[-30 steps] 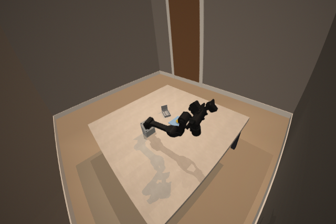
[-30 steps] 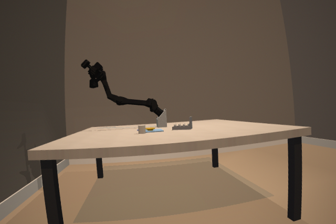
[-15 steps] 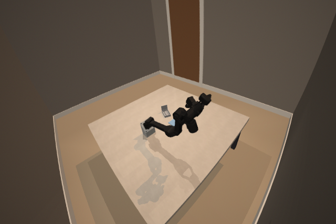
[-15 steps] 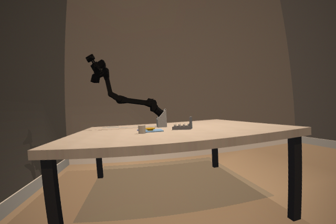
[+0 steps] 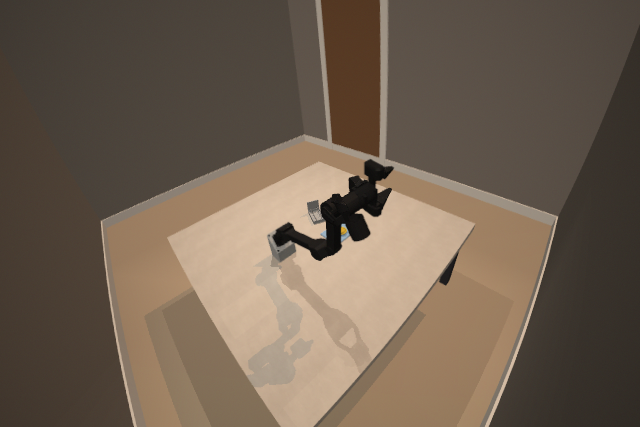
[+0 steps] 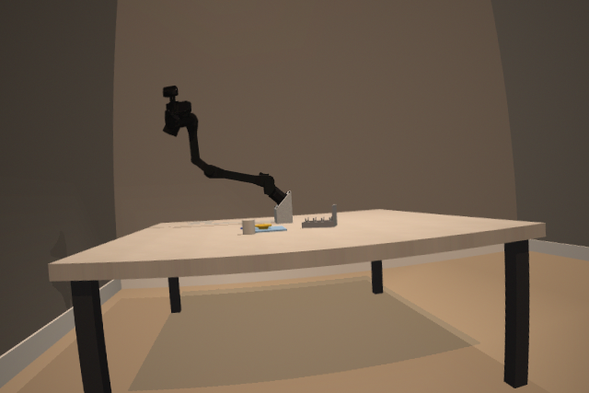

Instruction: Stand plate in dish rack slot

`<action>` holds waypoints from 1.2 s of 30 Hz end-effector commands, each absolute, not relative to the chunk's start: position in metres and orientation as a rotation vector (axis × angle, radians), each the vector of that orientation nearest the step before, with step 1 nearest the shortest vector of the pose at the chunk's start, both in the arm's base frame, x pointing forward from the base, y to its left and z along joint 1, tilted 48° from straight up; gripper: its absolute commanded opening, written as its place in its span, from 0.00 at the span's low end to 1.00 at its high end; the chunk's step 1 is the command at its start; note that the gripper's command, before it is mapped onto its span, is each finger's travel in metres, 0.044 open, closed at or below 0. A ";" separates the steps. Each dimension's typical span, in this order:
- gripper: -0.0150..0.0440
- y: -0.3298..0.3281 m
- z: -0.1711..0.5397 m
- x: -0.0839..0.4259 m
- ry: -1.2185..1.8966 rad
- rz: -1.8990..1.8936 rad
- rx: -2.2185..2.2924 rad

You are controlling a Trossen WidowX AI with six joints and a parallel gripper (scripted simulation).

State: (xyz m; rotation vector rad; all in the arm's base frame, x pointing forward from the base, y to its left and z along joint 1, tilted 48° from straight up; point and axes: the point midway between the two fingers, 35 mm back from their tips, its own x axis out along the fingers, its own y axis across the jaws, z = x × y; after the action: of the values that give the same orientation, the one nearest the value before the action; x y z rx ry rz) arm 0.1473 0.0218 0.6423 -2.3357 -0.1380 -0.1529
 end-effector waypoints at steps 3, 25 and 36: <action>0.93 0.047 0.644 0.147 -0.090 -0.234 -2.551; 0.93 0.101 0.639 0.161 0.087 -0.430 -2.991; 0.93 0.141 0.623 0.178 0.143 -0.533 -3.321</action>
State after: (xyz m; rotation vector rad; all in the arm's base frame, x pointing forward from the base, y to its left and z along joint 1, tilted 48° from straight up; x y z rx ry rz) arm 0.1699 0.1236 0.6310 -3.1991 0.1188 -0.5070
